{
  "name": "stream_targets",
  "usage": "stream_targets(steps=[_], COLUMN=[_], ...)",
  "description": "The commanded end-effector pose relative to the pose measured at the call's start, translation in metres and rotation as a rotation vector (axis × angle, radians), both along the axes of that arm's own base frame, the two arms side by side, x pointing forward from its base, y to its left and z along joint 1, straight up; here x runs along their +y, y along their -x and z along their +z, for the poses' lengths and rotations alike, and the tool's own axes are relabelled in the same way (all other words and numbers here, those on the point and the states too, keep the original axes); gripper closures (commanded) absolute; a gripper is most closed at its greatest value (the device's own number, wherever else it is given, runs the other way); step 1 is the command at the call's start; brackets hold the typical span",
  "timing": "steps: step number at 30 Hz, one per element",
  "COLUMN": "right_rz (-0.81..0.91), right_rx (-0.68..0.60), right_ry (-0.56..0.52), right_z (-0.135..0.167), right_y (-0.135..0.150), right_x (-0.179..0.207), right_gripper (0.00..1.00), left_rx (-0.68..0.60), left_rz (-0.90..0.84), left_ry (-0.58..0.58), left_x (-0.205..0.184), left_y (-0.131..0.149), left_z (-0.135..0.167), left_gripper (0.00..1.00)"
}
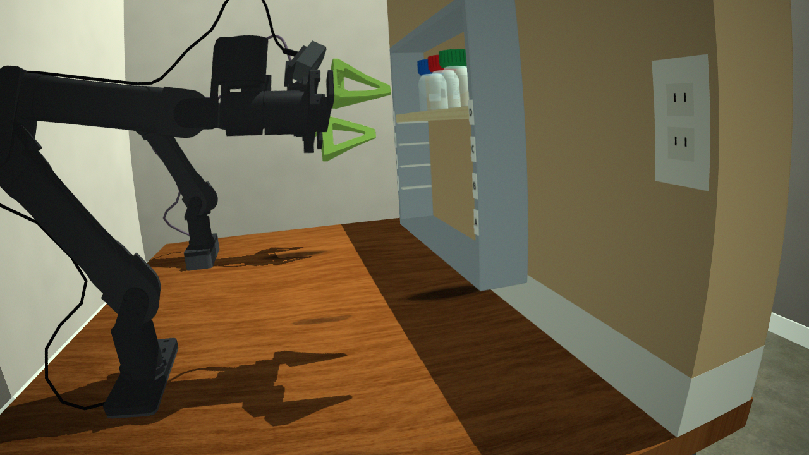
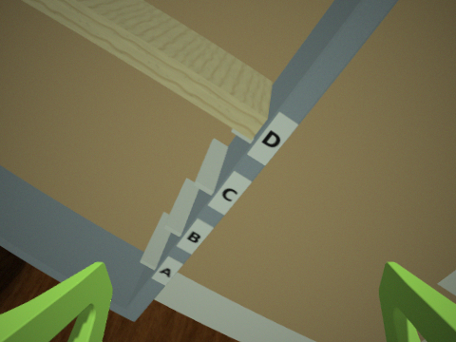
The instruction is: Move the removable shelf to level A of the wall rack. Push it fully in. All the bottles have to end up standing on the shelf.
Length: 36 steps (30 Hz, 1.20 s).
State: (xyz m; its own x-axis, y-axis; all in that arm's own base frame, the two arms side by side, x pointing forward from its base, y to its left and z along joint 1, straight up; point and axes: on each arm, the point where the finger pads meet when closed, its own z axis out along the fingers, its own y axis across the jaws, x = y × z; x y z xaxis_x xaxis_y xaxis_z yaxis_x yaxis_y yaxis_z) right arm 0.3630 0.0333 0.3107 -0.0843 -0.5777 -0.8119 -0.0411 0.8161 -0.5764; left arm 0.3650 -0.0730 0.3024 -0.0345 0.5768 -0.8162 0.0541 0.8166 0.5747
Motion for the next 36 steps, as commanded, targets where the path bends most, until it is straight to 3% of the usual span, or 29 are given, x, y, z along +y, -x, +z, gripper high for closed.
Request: stream_targets(steps=[1, 36], right_rz=[-0.005, 0.002], right_rx=[-0.075, -0.069], right_ry=[0.037, 0.378], right_z=[0.019, -0.017], right_y=[0.008, 0.021], right_x=[0.000, 0.016], right_gripper=[0.00, 0.00], left_rx=[-0.061, -0.072], left_rz=[0.008, -0.013], left_ry=[-0.038, -0.379], left_x=[-0.001, -0.038], left_y=[0.006, 0.018], left_z=[0.014, -0.028], left_gripper=[0.00, 0.00])
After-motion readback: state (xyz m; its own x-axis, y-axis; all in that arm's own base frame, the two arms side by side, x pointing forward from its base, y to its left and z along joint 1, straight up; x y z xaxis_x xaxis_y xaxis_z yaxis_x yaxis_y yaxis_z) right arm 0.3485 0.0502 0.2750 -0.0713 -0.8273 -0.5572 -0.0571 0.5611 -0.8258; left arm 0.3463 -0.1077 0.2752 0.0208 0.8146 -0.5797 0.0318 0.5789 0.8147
